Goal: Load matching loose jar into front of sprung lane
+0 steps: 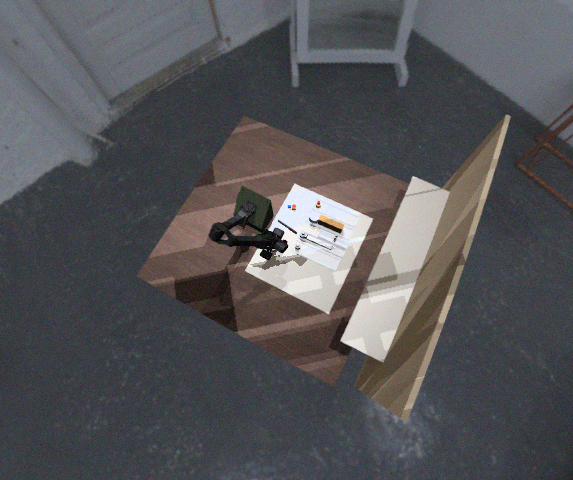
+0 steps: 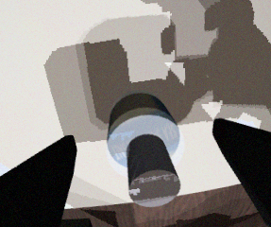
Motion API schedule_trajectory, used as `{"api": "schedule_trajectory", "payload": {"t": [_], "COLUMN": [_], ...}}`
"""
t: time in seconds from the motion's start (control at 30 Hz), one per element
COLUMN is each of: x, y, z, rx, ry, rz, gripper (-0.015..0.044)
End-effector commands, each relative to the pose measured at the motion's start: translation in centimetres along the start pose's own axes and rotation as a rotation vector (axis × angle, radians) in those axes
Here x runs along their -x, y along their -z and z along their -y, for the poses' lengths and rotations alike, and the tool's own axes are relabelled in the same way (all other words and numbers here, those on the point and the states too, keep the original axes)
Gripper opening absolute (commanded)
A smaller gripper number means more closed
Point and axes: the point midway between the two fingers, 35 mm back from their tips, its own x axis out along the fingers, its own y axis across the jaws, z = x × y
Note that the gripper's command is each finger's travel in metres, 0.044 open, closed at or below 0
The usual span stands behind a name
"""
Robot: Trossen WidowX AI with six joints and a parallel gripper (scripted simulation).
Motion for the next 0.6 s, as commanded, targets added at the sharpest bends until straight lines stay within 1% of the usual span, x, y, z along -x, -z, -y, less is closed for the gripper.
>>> {"api": "schedule_trajectory", "payload": {"t": [0.0,0.17,0.4,0.5,0.57], "x": [-0.2,-0.2,-0.2,0.1,1.0], "y": [0.1,0.1,0.1,0.0,-0.2], "z": [-0.2,-0.2,-0.2,-0.2,-0.3], "rx": [0.008,0.008,0.008,0.008,0.008], "ry": [-0.005,-0.005,-0.005,-0.007,-0.013], "rz": [-0.002,-0.002,-0.002,-0.001,0.000], "gripper": [0.0309,0.0178,0.0131,0.0052,0.0000]}}
